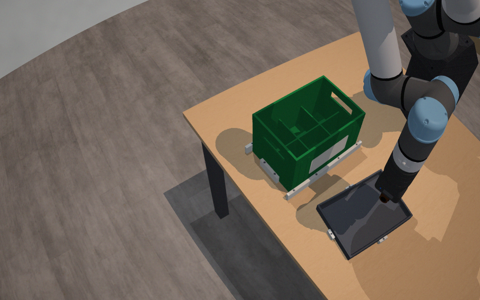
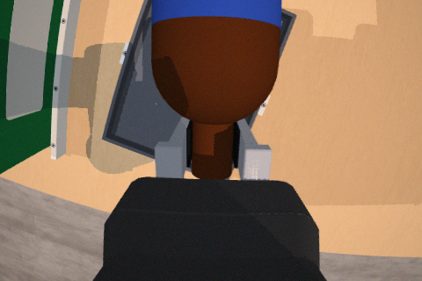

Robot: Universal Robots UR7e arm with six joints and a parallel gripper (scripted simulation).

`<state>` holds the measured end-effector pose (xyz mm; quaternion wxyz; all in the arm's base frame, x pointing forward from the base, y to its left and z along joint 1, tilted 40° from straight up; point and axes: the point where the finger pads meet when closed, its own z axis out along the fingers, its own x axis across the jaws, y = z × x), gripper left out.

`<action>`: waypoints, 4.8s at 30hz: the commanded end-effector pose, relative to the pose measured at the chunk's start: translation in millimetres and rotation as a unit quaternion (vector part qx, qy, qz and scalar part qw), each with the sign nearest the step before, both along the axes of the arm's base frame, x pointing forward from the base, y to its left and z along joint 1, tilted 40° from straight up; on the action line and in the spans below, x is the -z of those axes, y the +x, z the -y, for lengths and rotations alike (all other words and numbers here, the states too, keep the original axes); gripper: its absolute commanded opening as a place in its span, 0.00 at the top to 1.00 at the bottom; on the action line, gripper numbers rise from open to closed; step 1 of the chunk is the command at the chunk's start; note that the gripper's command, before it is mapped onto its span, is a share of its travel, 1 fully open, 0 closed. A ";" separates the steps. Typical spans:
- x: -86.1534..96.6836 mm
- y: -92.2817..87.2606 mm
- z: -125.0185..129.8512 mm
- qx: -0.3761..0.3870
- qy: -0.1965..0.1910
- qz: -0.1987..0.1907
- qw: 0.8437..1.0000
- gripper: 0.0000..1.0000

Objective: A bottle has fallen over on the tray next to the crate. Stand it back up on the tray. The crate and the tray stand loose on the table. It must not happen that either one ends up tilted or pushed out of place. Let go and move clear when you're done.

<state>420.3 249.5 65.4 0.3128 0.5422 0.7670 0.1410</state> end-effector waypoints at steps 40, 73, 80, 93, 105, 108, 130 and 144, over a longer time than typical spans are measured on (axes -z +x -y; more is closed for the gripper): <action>0.2 -0.9 0.7 0.101 0.083 0.016 0.991 1.00; 0.5 -1.3 1.5 0.113 0.093 0.017 0.989 1.00; 0.1 -1.2 1.5 0.138 0.114 0.022 0.984 1.00; 0.5 -1.2 1.6 0.198 0.162 0.031 0.966 1.00; 0.1 -0.8 0.7 0.199 0.164 0.032 0.966 1.00; 0.1 -0.8 0.7 0.199 0.164 0.032 0.966 1.00; 0.1 -0.8 0.7 0.198 0.164 0.032 0.966 1.00; 0.3 -1.3 1.6 0.225 0.185 0.036 0.956 1.00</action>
